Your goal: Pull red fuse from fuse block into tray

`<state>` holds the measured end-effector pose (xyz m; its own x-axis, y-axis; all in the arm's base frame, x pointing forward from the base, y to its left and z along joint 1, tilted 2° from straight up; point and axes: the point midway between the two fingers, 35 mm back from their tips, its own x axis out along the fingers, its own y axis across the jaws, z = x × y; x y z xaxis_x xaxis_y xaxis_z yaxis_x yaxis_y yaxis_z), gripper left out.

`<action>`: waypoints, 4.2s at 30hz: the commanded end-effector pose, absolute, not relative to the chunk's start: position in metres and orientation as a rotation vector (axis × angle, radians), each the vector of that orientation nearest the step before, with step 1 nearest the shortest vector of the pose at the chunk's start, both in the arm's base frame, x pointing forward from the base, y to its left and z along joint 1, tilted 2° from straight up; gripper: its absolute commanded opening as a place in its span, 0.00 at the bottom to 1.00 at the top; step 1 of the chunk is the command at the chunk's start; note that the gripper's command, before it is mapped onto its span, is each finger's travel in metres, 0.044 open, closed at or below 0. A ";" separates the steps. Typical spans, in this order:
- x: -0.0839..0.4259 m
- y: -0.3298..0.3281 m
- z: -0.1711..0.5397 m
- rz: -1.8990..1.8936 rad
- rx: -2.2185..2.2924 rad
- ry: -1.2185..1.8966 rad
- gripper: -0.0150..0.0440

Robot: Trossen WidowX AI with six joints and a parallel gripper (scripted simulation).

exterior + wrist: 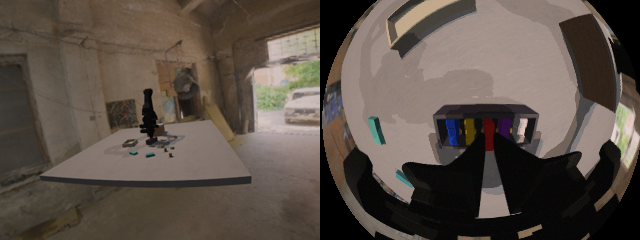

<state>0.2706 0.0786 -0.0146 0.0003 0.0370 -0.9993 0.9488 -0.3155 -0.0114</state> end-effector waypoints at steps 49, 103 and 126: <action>0.271 0.077 0.012 -1.428 1.469 1.067 0.25; 0.309 -0.083 0.033 -1.430 1.460 1.050 0.25; 0.301 -0.138 0.017 -1.433 1.456 1.047 0.25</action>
